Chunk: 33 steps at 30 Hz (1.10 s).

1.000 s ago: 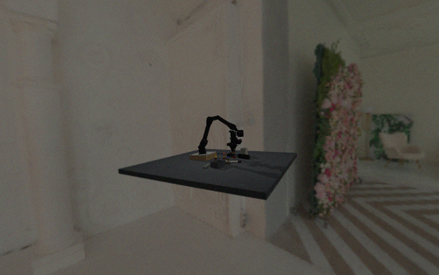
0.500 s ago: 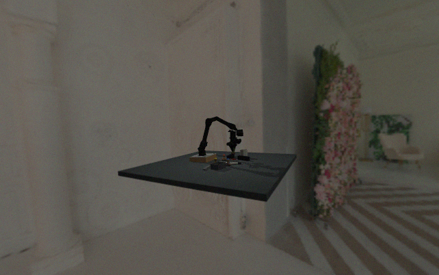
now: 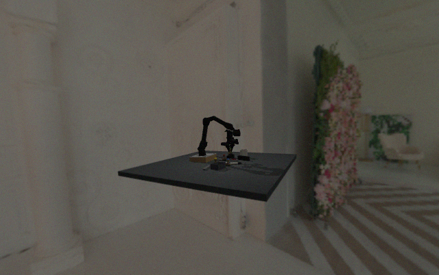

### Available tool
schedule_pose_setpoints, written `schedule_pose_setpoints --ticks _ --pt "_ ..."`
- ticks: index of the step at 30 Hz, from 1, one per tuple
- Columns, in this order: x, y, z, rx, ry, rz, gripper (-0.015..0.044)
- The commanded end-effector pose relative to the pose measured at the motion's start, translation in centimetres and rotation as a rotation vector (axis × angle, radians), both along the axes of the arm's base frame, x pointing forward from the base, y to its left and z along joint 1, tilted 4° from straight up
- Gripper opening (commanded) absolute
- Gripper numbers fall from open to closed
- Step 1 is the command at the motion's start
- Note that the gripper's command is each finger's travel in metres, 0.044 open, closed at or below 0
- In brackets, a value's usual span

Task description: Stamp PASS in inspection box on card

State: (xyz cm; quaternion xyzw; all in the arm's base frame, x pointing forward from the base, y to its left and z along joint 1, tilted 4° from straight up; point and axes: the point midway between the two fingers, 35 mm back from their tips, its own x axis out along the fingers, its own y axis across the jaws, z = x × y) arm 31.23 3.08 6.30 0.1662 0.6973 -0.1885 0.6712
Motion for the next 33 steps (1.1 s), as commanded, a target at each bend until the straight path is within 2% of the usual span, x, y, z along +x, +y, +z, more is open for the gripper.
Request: schedule_pose_setpoints --ticks 1,26,33 --pt "-0.6 -1.3 0.3 -0.008 -0.011 -0.124 0.0000" --pt "-6.1 -8.5 0.3 -0.050 -0.014 -0.978 0.0000" --pt "-6.4 -8.8 0.1 -0.053 -0.014 -1.028 0.0000"
